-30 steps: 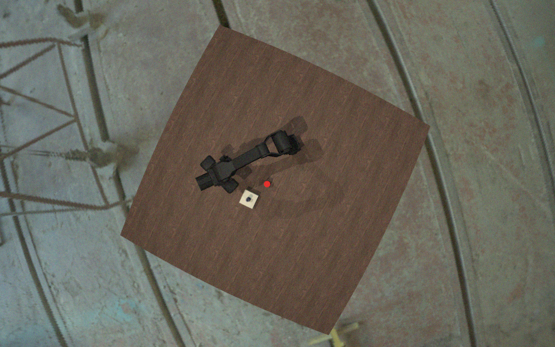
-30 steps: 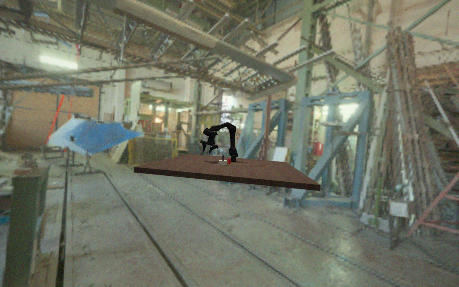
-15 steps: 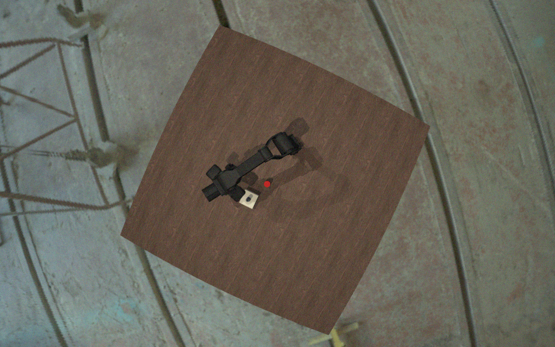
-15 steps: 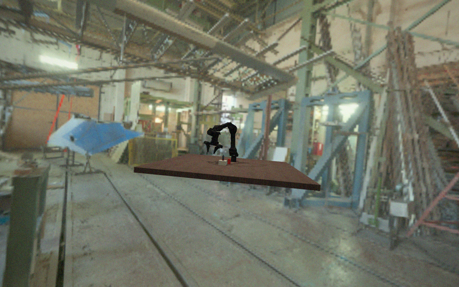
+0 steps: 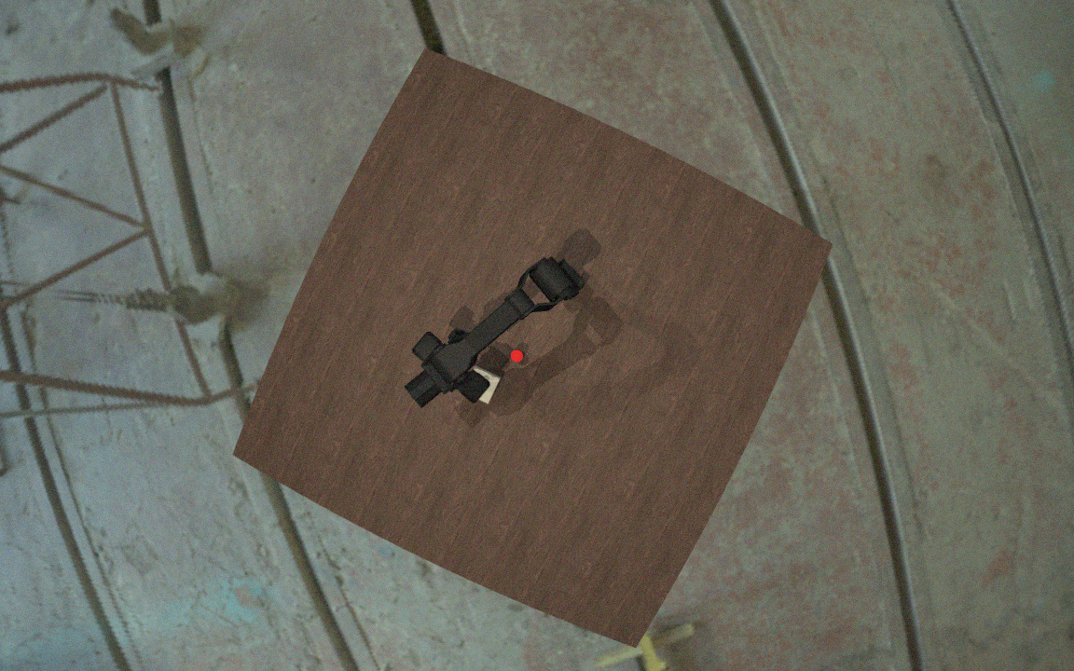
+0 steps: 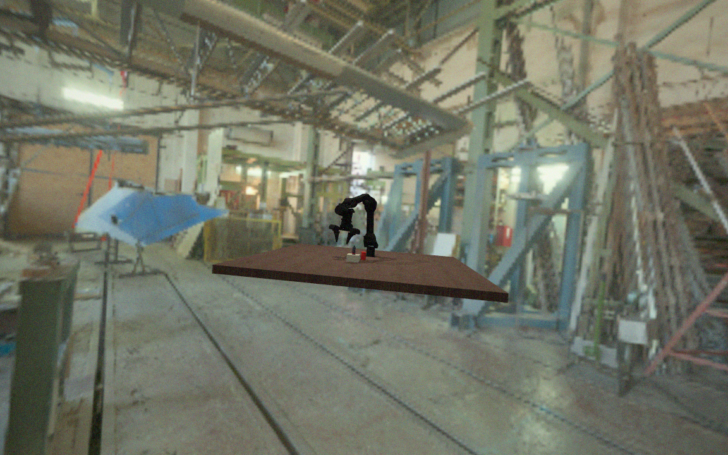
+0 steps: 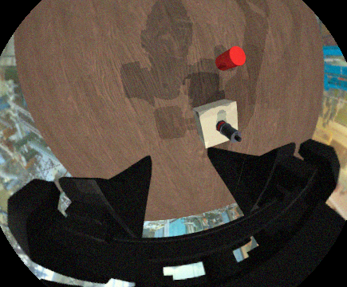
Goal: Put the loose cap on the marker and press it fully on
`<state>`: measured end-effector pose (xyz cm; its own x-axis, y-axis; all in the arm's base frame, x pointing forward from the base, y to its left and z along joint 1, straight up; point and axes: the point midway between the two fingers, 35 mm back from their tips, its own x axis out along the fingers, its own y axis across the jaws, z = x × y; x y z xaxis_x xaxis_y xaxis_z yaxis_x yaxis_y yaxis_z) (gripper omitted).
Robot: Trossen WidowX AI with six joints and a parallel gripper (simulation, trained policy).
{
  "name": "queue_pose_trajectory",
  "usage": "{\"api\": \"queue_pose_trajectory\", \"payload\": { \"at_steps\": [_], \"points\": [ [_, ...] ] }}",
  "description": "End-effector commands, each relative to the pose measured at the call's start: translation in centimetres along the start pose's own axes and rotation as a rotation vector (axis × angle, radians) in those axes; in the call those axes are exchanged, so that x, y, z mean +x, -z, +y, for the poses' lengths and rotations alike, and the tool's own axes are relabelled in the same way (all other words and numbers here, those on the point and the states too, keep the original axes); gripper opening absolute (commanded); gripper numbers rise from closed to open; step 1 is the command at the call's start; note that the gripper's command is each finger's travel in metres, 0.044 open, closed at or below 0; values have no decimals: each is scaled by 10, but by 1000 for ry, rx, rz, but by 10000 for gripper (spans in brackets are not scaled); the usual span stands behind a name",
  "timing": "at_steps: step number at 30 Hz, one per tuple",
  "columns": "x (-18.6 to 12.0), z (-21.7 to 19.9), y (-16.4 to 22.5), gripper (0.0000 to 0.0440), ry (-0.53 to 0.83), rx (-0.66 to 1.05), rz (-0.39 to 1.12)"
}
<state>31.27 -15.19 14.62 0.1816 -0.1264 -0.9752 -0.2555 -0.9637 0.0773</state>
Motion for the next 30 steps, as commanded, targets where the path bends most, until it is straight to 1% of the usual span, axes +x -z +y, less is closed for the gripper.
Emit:
{"api": "queue_pose_trajectory", "payload": {
  "at_steps": [1, 15, 30],
  "points": [
    [-2, -11, -1, 326, 21, 0, -7],
    [-5, -46, -13, 330, 76, -24, -57],
    [-7, -72, -34, 333, 110, -54, -132]
  ]
}}
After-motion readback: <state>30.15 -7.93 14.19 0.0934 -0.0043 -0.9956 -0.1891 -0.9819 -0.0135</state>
